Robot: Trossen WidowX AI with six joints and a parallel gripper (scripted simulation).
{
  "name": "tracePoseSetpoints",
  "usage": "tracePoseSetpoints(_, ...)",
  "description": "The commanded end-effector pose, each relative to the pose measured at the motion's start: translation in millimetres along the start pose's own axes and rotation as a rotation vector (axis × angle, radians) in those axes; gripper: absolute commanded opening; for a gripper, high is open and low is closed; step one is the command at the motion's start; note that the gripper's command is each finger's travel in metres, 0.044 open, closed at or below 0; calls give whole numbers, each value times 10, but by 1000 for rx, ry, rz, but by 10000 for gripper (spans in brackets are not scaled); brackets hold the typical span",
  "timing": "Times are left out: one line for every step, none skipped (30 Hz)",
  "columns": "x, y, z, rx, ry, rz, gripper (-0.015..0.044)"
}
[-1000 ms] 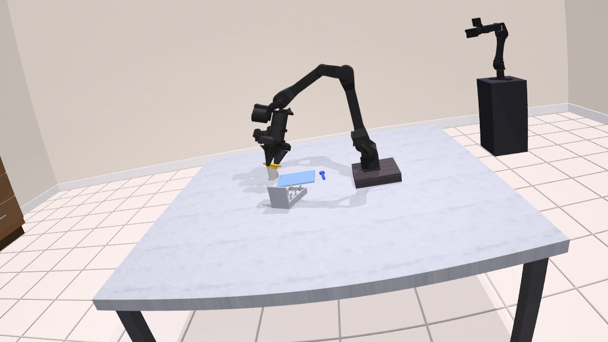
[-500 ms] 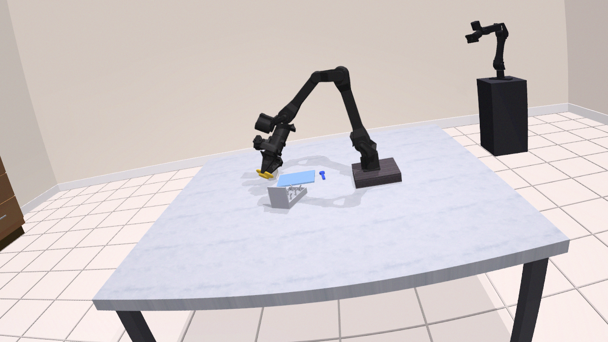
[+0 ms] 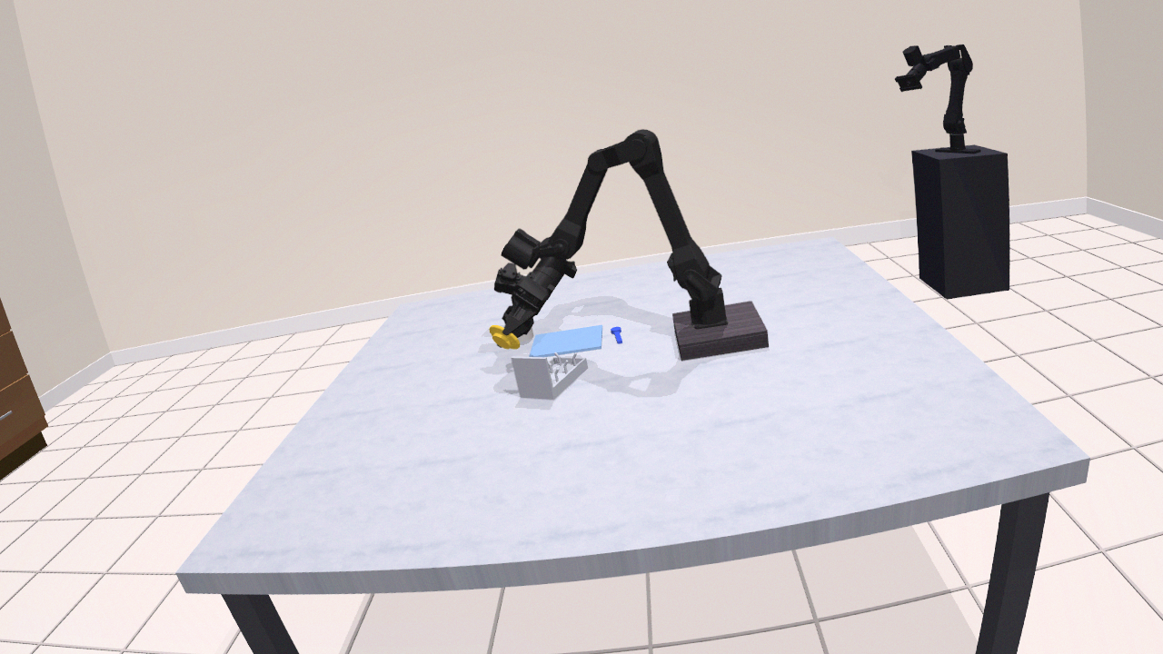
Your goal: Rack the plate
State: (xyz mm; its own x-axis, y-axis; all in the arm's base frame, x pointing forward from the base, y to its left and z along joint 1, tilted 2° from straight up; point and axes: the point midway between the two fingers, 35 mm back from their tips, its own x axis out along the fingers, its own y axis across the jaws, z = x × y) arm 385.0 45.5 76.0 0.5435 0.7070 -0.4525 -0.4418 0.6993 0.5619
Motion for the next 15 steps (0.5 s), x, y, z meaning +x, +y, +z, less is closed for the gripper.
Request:
tracePoseSetpoints(0,-4,-94,-50,-28,51,0)
tracePoseSetpoints(-6,-1,-106,-69,-40,65,0)
tracePoseSetpoints(-13,2,-118,-88,-52,79,0)
tracePoseSetpoints(-21,7,-131,-107,-63,92,0)
tracePoseSetpoints(-30,12,-145,-127,-75,105,0)
tracePoseSetpoints(-39,18,-160,-146,-86,118,0)
tracePoseSetpoints(-50,25,-175,-166,-98,131,0)
tracePoseSetpoints(-61,33,-191,-186,-109,144,0)
tracePoseSetpoints(-73,41,-207,-207,-120,157,0)
tracePoseSetpoints(-85,50,-224,-227,-131,169,0)
tracePoseSetpoints(-98,61,-242,-248,-142,182,0)
tracePoseSetpoints(-112,71,-260,-269,-153,194,0)
tracePoseSetpoints(-127,83,-279,-289,-164,206,0)
tracePoseSetpoints(-142,95,-299,-311,-175,218,0)
tracePoseSetpoints(-157,108,-319,-332,-186,230,0)
